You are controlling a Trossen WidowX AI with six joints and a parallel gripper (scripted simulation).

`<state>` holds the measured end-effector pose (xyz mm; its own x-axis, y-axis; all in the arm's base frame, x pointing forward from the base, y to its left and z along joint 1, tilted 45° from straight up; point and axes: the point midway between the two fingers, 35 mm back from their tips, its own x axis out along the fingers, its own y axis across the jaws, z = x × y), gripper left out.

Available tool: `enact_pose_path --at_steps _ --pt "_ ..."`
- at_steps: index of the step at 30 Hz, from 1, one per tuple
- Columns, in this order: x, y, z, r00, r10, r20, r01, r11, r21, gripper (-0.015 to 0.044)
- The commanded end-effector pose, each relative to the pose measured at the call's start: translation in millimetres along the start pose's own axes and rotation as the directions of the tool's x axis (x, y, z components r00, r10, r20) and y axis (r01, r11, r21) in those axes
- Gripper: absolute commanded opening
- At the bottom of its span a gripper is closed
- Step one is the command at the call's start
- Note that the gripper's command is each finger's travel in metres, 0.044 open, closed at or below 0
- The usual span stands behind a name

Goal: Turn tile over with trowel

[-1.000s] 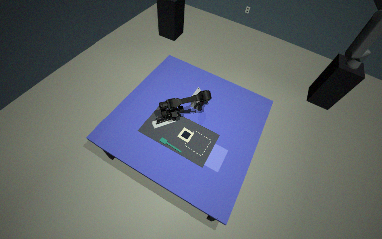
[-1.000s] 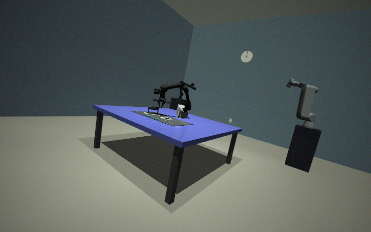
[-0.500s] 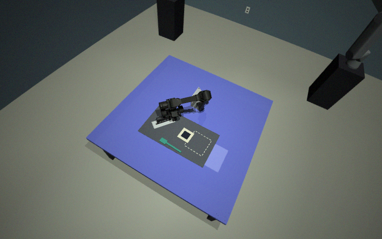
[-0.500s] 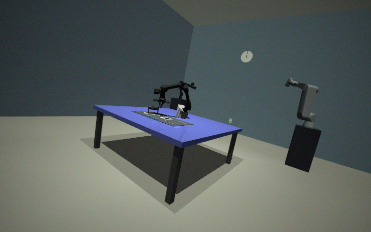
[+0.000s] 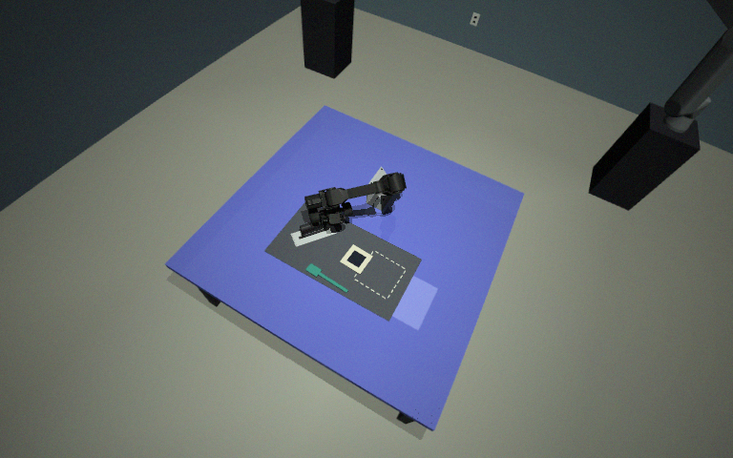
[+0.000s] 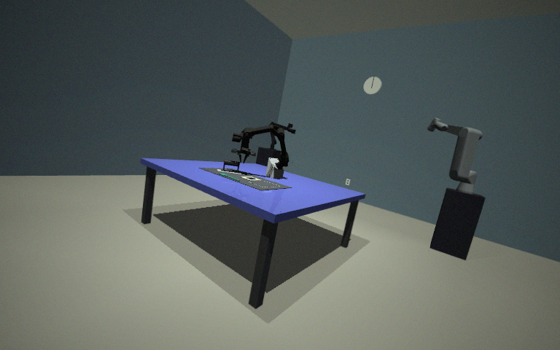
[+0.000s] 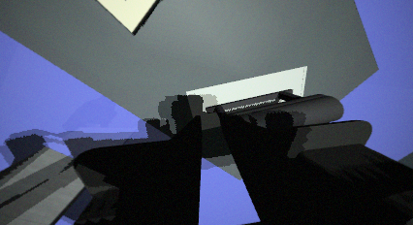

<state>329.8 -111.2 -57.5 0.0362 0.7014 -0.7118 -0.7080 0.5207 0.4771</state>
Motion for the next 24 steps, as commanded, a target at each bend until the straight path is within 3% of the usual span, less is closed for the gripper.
enact_pose_path --at_steps 1,5,14,24 --pt "-0.6 -1.5 -0.1 1.0 -0.001 0.0 0.001 1.0 0.022 0.0179" --pt "-3.4 -9.6 -0.4 1.0 -0.002 0.0 0.002 0.988 0.152 0.027" --pt "-9.6 -27.9 -2.1 1.0 -0.004 -0.002 0.004 0.896 0.444 0.027" --pt "-16.0 -46.9 -5.2 1.0 -0.007 -0.003 0.007 0.696 0.718 0.027"
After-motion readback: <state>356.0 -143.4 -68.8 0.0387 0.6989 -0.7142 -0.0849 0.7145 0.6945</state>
